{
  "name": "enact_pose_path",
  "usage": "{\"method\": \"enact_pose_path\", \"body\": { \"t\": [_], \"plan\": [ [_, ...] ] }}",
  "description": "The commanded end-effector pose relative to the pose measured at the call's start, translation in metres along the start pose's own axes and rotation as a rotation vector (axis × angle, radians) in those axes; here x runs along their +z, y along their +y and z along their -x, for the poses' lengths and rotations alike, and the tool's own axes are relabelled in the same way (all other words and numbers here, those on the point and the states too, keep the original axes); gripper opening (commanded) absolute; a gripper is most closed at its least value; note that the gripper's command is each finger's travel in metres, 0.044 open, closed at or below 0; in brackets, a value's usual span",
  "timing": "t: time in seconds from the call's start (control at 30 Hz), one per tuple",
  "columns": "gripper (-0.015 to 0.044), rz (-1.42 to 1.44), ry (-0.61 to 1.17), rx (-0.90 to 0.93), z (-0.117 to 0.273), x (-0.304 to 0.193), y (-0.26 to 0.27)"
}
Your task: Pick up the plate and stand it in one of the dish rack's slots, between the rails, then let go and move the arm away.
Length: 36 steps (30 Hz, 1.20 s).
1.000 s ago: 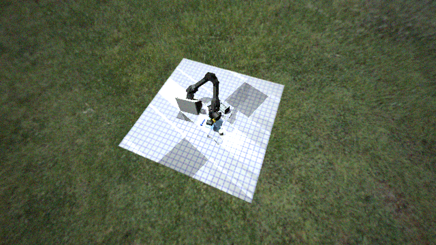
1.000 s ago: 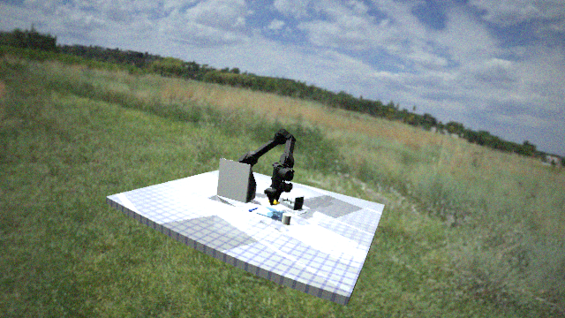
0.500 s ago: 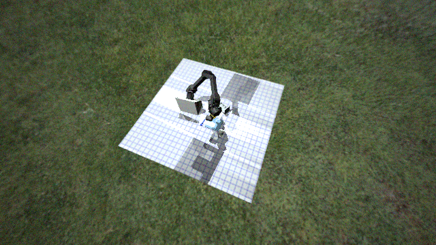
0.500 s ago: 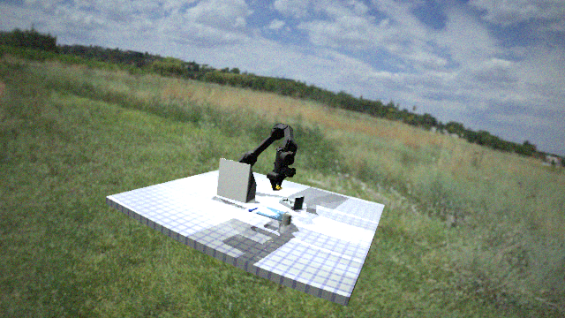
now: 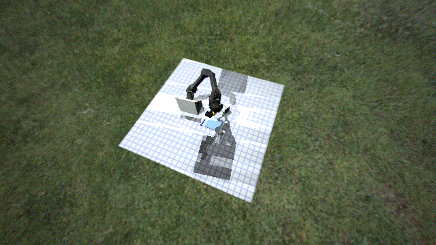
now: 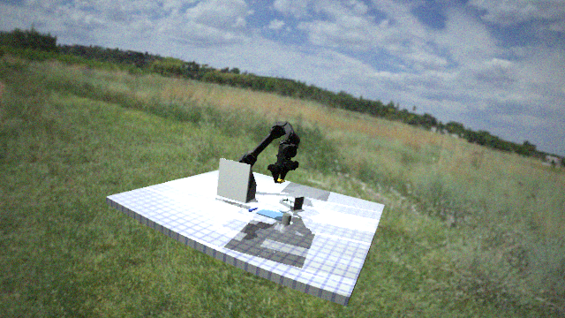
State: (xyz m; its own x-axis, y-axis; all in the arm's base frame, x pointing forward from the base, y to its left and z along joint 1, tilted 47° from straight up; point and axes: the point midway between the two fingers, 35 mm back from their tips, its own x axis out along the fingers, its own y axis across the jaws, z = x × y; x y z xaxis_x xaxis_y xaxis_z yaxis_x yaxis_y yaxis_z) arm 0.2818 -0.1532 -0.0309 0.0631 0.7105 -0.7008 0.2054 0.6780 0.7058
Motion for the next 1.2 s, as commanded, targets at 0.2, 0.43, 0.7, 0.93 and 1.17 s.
{"method": "enact_pose_path", "body": {
  "t": [0.2, 0.43, 0.7, 0.93, 1.17],
  "plan": [
    [0.0, -0.332, -0.007, -0.005, 0.007, -0.001, 0.048],
    [0.0, -0.571, -0.009, -0.008, 0.009, -0.006, 0.08],
    [0.0, -0.839, -0.008, -0.014, 0.009, -0.016, 0.116],
    [0.0, -1.079, -0.009, -0.008, 0.008, -0.027, 0.145],
    [0.0, -1.319, -0.007, -0.002, 0.006, -0.04, 0.172]
  ]
}}
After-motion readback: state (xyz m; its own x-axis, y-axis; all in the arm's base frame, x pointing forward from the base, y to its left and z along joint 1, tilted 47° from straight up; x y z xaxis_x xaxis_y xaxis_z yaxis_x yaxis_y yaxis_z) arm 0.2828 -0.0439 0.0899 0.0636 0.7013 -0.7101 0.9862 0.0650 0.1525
